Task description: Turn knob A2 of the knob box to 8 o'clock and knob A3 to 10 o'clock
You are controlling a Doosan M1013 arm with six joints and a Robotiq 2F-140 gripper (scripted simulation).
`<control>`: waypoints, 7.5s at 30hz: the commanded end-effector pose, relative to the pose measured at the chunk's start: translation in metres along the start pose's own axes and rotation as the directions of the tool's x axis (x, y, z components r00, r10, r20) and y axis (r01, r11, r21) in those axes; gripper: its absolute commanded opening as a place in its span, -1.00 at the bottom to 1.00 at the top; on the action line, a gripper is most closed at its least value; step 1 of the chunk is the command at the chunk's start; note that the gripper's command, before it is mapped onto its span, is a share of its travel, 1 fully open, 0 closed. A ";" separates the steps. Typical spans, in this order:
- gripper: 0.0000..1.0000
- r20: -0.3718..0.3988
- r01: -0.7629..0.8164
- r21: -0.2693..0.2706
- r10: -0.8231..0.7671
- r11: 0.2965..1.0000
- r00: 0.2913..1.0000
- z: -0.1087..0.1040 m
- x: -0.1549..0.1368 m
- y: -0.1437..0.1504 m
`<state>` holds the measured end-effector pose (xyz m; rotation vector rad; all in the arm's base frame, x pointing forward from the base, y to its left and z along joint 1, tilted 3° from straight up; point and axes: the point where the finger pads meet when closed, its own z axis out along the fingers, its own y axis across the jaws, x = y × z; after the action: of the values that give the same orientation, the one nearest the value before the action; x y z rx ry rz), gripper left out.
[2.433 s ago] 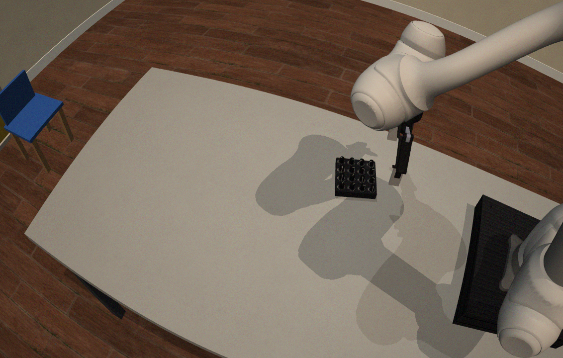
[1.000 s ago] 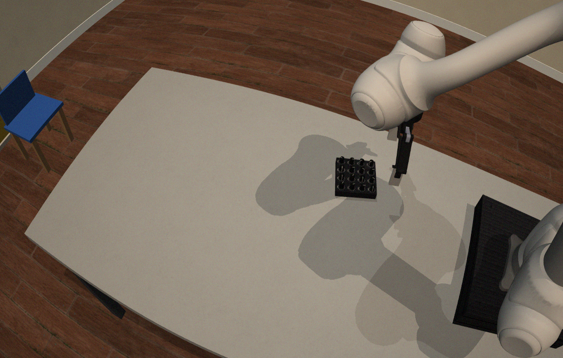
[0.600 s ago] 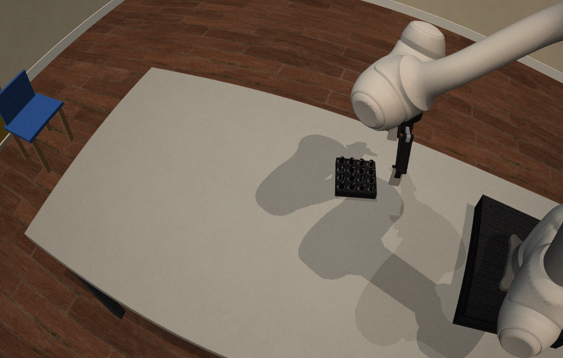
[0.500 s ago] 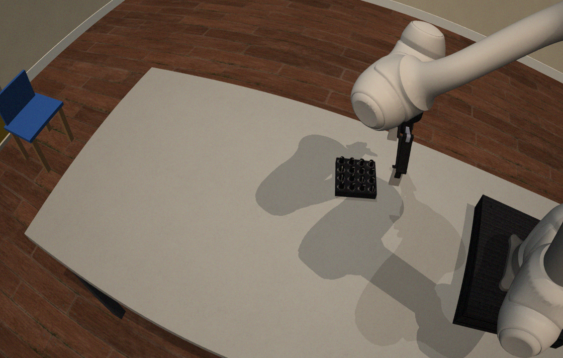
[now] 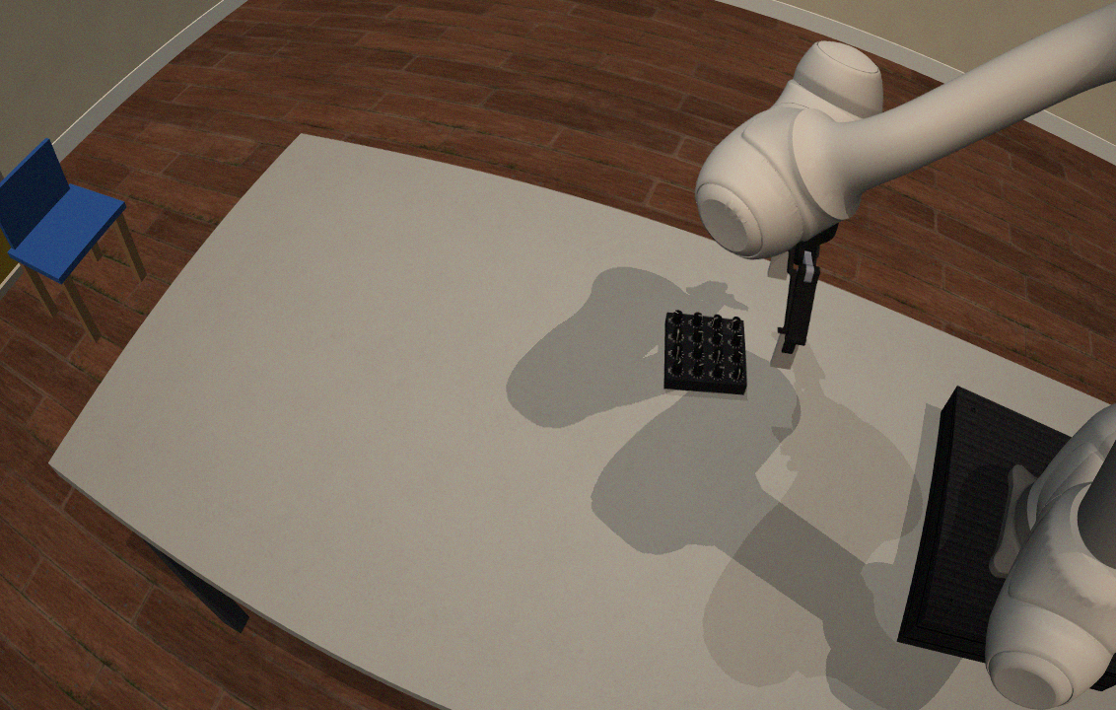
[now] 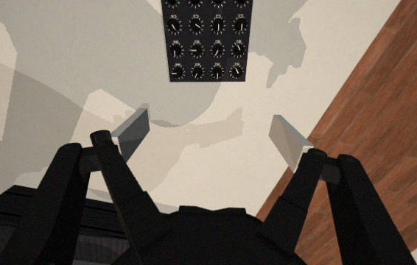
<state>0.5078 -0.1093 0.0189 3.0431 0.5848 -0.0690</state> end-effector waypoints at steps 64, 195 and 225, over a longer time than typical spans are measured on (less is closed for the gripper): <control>-0.77 0.000 1.000 0.000 -1.000 -0.011 -0.011 -0.020 0.047 0.007; -0.77 0.000 1.000 0.000 -1.000 -0.012 -0.012 0.025 0.047 0.007; -0.77 0.000 1.000 0.000 -1.000 -0.012 -0.012 0.038 0.047 0.007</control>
<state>0.5525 -0.1009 -0.0212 1.7477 2.6114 -0.0962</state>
